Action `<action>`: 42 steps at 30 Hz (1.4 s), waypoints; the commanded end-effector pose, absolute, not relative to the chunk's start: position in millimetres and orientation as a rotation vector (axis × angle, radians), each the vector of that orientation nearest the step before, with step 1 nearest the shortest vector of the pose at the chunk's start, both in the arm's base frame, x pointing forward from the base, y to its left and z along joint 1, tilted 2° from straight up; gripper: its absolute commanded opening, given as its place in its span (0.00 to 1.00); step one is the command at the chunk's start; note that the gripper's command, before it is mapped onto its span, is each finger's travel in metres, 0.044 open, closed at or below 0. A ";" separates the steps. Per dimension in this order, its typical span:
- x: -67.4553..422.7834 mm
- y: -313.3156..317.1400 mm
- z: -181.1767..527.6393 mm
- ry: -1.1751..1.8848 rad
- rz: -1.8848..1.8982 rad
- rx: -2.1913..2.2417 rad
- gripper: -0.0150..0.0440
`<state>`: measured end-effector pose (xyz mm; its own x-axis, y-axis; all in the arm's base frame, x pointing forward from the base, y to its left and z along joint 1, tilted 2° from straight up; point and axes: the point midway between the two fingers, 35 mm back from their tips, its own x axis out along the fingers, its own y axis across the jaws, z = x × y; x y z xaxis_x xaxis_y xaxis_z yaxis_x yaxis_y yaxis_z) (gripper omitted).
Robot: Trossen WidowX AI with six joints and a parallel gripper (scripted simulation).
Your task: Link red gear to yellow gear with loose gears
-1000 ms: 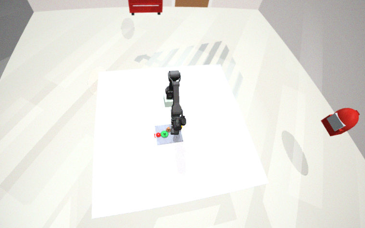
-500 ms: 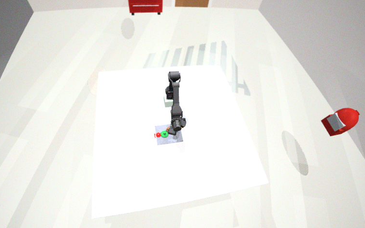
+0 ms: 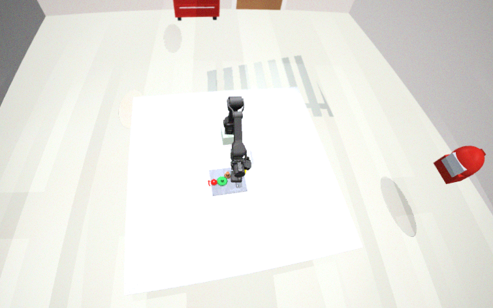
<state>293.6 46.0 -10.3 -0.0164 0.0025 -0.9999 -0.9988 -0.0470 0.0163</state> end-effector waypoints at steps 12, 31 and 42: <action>294.7 45.6 -14.2 1.181 1.277 -1.259 0.25; 294.5 44.9 -16.4 1.321 1.046 -1.031 0.25; 293.8 45.9 -16.4 1.255 1.162 -1.145 0.30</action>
